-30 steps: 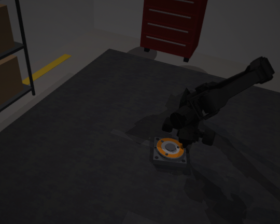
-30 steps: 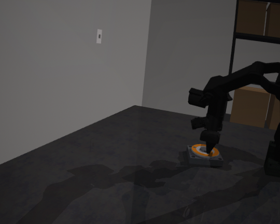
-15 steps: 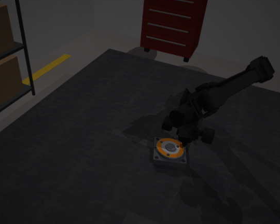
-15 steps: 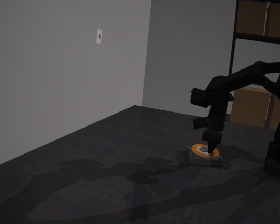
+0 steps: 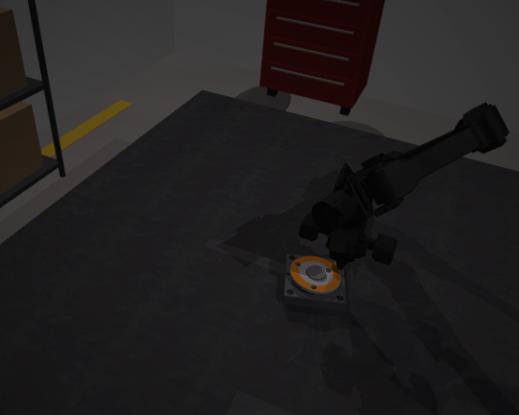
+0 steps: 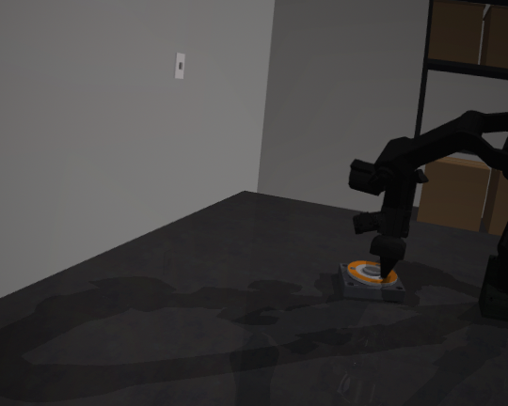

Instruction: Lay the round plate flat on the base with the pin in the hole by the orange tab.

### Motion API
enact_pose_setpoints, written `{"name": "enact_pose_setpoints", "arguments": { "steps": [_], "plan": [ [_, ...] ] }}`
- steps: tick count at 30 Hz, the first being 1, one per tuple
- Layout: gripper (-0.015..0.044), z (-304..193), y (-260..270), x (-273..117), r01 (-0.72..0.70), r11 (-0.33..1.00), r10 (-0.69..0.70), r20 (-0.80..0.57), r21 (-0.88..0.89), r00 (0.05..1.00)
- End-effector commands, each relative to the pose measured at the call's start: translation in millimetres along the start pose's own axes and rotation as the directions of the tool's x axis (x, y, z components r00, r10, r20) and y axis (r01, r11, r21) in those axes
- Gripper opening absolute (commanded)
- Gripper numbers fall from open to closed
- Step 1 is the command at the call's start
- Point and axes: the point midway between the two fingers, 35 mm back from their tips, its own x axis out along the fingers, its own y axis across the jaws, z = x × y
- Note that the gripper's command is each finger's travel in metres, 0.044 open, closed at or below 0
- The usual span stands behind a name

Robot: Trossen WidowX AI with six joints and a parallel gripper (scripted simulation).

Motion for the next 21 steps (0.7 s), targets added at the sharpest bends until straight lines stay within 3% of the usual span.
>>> {"name": "enact_pose_setpoints", "arguments": {
  "steps": [1, 21],
  "plan": [
    [0.0000, -8.0, -2.9, 3.0, 0.004, 1.000, -0.004, -0.019, 0.008, 1.000],
    [0.0000, -13.4, -8.8, 2.8, 0.004, 1.000, -0.004, -0.019, 0.009, 1.000]
  ]
}}
